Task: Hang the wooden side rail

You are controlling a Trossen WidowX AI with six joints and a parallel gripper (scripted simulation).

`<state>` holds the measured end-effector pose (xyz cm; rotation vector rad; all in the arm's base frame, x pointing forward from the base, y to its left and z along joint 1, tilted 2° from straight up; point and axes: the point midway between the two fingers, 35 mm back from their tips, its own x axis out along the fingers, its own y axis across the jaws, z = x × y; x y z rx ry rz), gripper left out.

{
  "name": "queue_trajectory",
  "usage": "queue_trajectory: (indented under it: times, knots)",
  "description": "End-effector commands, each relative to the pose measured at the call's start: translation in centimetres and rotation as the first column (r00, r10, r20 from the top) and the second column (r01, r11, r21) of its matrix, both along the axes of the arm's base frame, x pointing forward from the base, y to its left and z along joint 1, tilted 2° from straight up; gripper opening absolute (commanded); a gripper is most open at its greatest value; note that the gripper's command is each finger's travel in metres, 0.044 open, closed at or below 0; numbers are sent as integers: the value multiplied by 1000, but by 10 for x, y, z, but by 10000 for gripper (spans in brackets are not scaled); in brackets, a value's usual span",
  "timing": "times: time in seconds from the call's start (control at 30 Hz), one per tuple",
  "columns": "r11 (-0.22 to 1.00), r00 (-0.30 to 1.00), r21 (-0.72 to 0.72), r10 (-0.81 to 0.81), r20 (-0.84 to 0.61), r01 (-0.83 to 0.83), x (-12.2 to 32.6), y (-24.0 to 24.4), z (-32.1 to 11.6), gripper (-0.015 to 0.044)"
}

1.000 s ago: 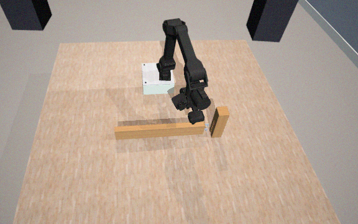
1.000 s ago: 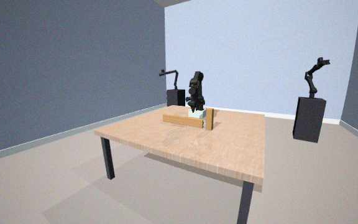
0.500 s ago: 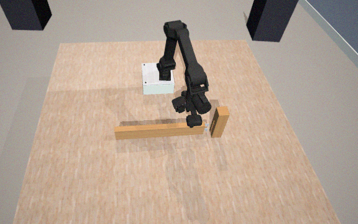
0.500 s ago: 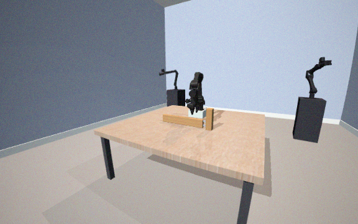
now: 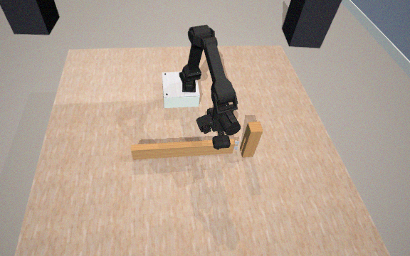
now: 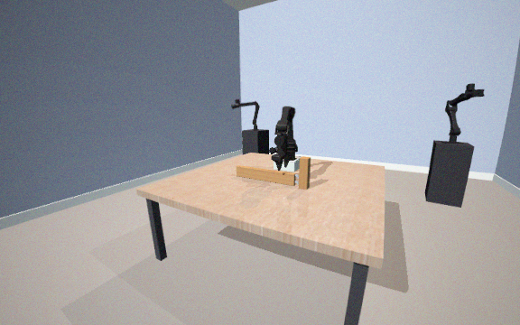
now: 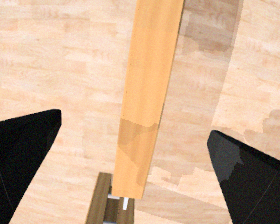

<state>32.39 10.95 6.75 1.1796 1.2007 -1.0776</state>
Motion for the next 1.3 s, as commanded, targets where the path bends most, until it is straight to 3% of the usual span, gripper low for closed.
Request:
queue_trajectory:
  times: [0.0,1.27]
  knots:
    - [1000,1000,-7,-5,-10,5,-2,-1,-8,440]
    - [1000,1000,-7,-5,-10,5,2,-1,-69,440]
